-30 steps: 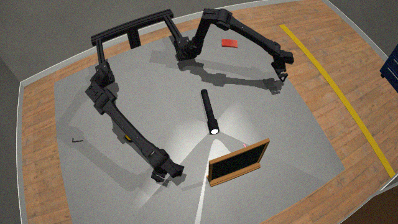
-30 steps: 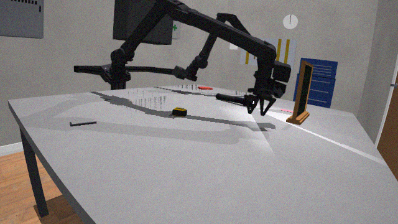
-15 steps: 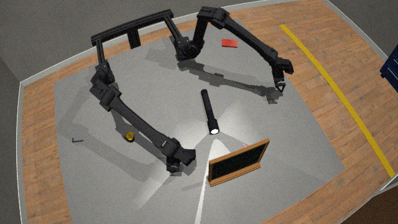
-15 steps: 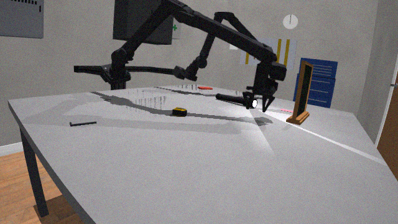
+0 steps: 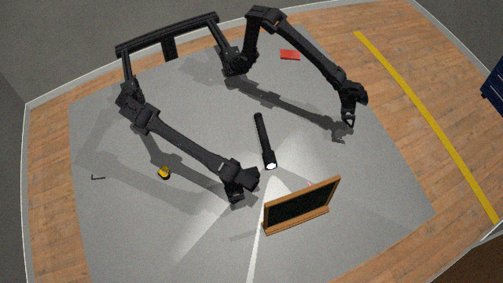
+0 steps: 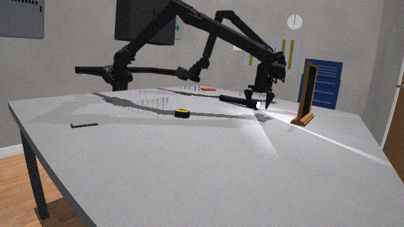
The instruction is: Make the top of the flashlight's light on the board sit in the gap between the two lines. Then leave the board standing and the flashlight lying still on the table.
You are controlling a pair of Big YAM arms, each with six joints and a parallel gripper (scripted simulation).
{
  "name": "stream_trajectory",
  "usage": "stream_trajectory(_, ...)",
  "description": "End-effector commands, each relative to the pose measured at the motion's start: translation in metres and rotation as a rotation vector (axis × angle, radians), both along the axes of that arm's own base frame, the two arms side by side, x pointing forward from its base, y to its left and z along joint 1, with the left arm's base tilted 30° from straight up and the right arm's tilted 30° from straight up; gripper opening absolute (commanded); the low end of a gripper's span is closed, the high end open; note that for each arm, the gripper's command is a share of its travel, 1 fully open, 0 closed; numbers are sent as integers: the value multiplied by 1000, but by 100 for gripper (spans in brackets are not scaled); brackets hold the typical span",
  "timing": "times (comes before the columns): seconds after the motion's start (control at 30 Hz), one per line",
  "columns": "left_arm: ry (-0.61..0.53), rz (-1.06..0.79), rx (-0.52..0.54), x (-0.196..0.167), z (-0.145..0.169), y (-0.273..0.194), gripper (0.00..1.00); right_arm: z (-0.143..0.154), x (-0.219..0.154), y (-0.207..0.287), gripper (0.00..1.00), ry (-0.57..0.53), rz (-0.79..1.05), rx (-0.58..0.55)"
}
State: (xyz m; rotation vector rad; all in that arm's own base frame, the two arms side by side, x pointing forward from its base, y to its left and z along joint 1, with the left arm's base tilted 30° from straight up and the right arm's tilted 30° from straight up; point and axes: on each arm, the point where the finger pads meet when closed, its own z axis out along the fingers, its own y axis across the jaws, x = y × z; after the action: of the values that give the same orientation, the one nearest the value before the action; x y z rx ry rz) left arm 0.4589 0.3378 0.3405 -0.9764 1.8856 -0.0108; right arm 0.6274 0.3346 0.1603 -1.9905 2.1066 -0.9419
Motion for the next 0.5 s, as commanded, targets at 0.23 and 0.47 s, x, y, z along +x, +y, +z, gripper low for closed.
stream_trajectory(0.23, -92, -136, 191, 29, 57, -62, 100, -25, -50, 83, 95, 95, 309, -94)
stream_trajectory(0.47, -146, -222, 282, 46, 82, -106, 100, -51, -79, 119, 95, 164, 468, -162)
